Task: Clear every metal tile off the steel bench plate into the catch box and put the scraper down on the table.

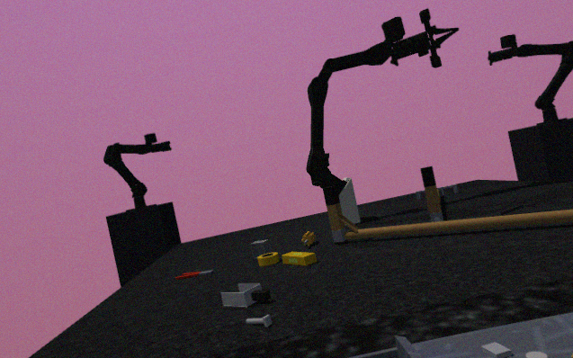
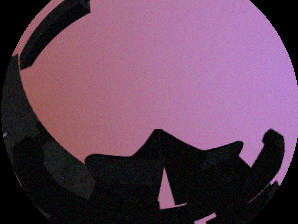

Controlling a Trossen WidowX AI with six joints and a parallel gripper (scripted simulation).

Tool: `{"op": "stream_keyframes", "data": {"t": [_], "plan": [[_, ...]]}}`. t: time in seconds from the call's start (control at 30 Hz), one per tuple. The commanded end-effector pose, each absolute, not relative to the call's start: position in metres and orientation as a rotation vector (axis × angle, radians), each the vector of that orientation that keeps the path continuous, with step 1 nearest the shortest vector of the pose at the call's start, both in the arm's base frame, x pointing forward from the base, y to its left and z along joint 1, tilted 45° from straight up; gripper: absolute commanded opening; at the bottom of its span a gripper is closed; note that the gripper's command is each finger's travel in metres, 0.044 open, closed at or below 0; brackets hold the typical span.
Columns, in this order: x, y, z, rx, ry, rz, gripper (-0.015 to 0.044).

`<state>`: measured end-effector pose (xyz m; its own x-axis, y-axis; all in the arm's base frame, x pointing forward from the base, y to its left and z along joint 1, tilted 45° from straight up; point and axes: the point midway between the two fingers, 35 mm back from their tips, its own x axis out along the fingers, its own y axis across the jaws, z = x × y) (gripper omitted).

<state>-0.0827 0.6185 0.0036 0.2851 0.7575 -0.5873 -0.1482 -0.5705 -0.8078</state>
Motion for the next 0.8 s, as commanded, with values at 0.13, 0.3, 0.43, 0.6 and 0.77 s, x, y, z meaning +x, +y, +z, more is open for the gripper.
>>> {"op": "stream_keyframes", "data": {"t": [0.13, 0.3, 0.43, 0.6, 0.77], "plan": [[-0.049, 0.61, 0.001, -1.735, -0.429, 1.365, 0.0], [-0.028, 0.605, 0.0, -1.726, -0.354, 1.339, 0.0], [-0.012, 0.601, -0.001, -1.717, -0.294, 1.317, 0.0], [0.008, 0.594, -0.002, -1.704, -0.222, 1.288, 0.0], [0.028, 0.587, -0.002, -1.689, -0.15, 1.257, 0.0]]}}
